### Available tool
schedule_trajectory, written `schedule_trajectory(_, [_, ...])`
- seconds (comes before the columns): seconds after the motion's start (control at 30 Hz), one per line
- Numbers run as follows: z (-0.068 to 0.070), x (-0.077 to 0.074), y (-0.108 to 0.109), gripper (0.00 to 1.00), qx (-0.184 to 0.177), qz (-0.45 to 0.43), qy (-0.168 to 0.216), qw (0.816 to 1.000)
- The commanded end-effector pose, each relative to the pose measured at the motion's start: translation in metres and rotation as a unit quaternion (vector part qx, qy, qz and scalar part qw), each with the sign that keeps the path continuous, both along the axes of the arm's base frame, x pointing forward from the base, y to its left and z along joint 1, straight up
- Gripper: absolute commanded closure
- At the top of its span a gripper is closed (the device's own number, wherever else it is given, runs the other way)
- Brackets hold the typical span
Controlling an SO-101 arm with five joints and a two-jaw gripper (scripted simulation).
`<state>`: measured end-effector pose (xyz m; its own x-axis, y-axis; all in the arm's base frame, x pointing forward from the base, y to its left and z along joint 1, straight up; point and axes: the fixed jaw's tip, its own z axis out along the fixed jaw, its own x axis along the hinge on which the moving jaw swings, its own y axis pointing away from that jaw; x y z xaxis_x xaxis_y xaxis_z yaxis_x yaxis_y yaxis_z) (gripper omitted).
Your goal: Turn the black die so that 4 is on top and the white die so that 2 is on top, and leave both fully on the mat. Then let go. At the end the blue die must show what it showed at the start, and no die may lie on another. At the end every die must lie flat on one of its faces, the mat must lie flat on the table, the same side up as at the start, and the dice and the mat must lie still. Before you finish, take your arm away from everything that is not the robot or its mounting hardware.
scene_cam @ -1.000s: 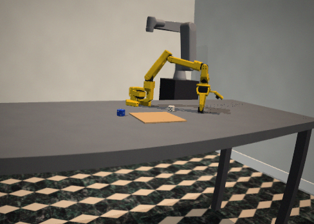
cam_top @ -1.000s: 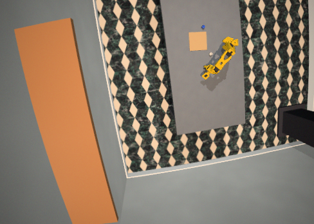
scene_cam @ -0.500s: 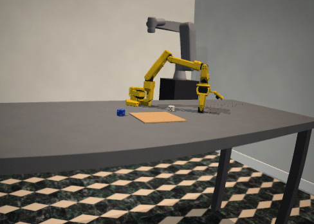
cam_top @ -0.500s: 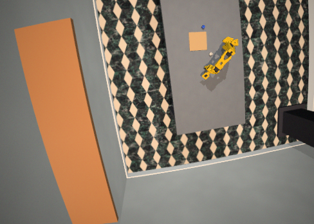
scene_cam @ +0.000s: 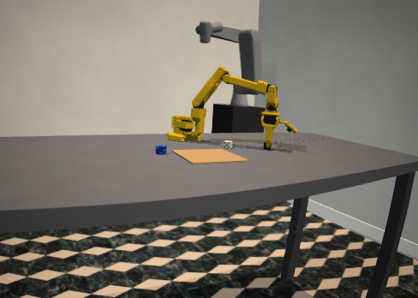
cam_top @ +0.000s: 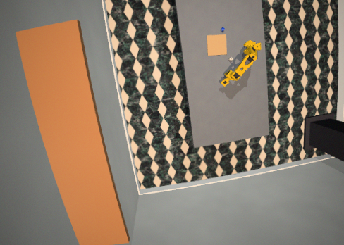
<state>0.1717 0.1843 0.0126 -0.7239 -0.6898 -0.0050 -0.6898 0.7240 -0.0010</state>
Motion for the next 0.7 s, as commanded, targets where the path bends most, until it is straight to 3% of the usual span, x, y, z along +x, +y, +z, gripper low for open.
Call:
schedule_trajectory(0.0, [0.0064, 0.0052, 0.0013, 0.89, 0.015, 0.0, -0.014, 1.0])
schedule_trajectory(0.67, [0.0064, 0.0059, 0.0005, 0.95, 0.014, 0.0, -0.014, 1.0])
